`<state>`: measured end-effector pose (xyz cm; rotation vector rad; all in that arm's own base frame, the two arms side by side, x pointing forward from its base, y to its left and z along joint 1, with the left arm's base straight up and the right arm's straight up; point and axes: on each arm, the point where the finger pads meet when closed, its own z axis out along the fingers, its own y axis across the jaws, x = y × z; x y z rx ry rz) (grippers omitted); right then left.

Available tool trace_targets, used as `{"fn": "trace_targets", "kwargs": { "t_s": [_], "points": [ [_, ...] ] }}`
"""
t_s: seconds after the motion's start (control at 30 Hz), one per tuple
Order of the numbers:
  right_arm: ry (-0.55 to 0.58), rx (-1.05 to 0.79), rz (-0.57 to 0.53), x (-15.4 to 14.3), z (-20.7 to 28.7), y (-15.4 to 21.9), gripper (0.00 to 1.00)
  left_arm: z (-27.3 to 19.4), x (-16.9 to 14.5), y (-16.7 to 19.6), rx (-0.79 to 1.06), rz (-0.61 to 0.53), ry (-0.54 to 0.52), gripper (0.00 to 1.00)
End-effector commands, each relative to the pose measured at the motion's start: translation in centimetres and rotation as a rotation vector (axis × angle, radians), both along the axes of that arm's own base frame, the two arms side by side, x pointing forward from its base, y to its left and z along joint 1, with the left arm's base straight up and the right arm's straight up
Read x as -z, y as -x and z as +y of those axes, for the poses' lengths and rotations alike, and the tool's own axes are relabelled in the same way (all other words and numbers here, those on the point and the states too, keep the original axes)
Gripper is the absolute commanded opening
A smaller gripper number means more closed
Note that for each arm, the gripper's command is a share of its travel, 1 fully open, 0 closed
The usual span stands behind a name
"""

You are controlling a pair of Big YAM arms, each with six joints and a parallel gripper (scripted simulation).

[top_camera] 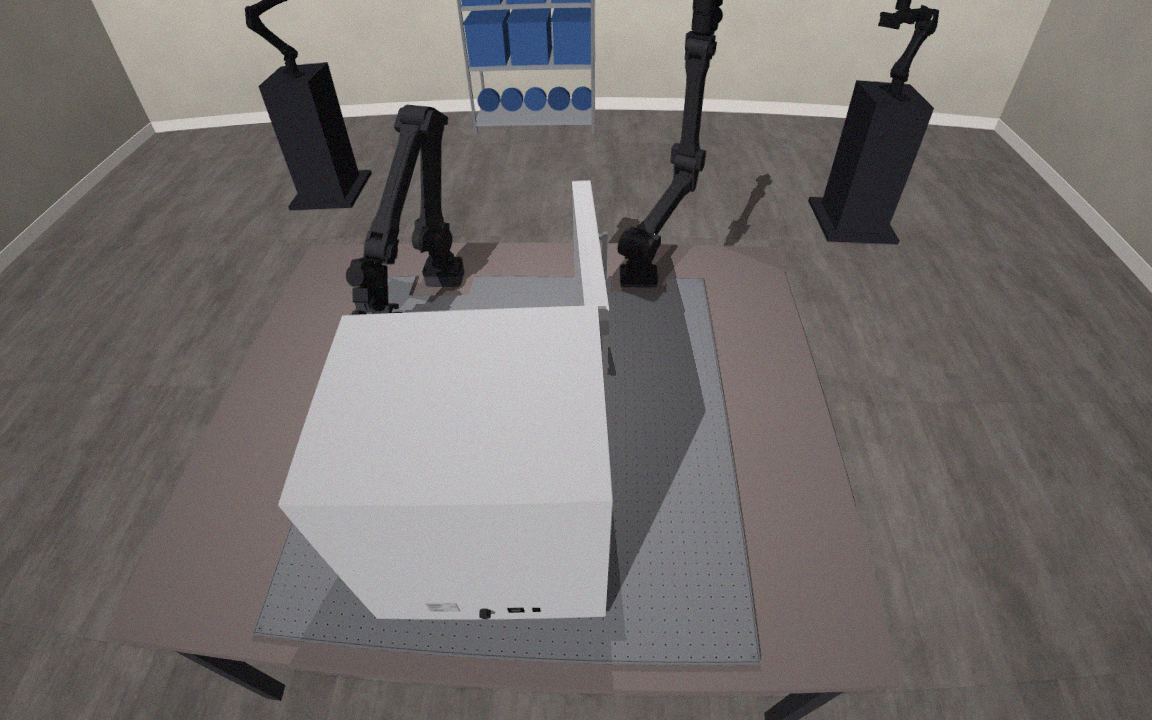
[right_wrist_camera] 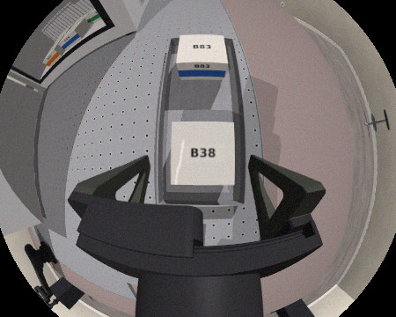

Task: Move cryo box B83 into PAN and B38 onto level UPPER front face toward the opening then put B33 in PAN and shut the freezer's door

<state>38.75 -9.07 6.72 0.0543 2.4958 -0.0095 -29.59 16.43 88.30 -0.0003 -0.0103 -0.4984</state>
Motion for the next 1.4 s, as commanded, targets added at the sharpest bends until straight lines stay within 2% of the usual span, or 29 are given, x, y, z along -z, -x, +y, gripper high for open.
{"fn": "trace_targets", "kwargs": {
  "t_s": [0.0,0.27,0.33,0.53,0.7,0.8,0.9,1.37],
  "points": [
    [0.024,0.012,-0.143,-2.2,-0.8,0.8,1.00,-0.6,-0.1,-1.2,0.012,0.033,-0.016,0.00],
    [0.018,0.025,-0.385,-1.3,-0.7,1.0,1.00,-0.6,-0.1,-1.2,0.012,0.033,-0.016,0.00],
    [0.018,0.025,-0.385,-1.3,-0.7,1.0,1.00,-0.6,-0.1,-1.2,0.012,0.033,-0.016,0.00],
    [0.027,0.024,-0.582,-1.3,-0.7,1.1,1.00,-0.6,-0.1,-1.2,0.012,0.033,-0.016,0.00],
    [0.026,0.021,-0.582,-1.3,-0.6,1.1,1.00,-0.6,-0.1,-1.2,0.012,0.033,-0.016,0.00],
    [0.039,0.018,-0.616,-2.6,-0.8,0.6,1.00,-0.6,-0.1,-1.2,0.012,0.033,-0.016,0.00],
    [0.039,0.018,-0.616,-2.6,-0.8,0.6,1.00,-0.6,-0.1,-1.2,0.012,0.033,-0.016,0.00],
    [0.028,0.022,-0.581,0.4,-0.7,1.2,1.00,-0.6,-0.1,-1.2,0.012,0.033,-0.016,0.00]
  ]
}}
